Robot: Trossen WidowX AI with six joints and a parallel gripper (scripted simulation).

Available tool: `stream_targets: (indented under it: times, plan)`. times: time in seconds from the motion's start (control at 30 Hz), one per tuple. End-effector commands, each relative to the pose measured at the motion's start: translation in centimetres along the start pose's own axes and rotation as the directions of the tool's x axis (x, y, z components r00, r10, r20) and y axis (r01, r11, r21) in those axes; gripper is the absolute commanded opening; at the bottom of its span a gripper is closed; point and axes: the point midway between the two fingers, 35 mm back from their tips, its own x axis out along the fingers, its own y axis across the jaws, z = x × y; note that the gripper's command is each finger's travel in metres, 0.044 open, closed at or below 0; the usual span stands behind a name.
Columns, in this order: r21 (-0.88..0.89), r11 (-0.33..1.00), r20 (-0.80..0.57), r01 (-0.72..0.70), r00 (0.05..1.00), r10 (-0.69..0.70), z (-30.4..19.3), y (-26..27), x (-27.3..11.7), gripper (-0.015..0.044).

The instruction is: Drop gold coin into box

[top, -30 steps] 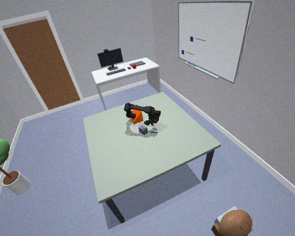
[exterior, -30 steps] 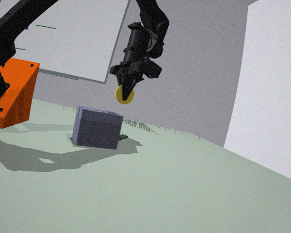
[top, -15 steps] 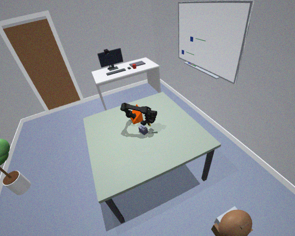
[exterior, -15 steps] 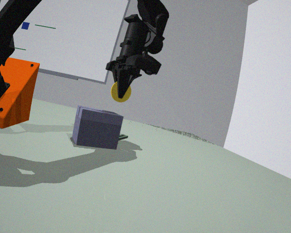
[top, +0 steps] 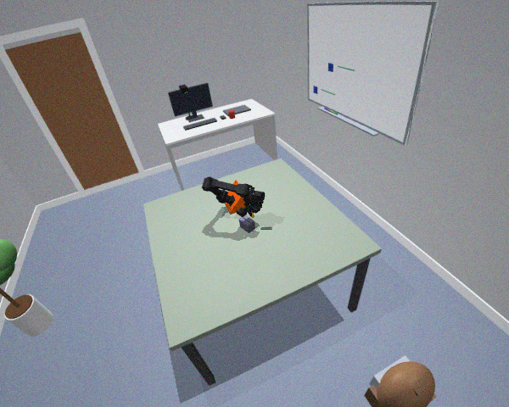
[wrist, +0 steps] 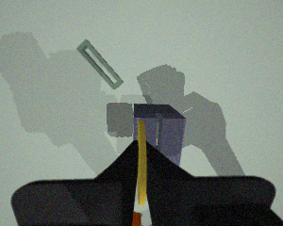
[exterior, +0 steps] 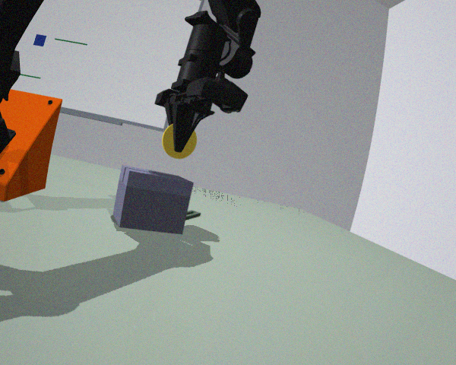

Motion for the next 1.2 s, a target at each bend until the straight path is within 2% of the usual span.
stream_targets:
  times: [0.0,0.4,1.17]
  plan:
    - [-0.01,1.0,-0.001,0.005,1.0,-0.005,-0.9,-0.8,0.2,0.0]
    - [0.006,1.0,-0.001,0.007,1.0,-0.007,-3.3,-2.4,0.5,0.0]
    - [0.003,1.0,-0.002,0.003,1.0,-0.003,-3.4,-2.4,0.6,0.0]
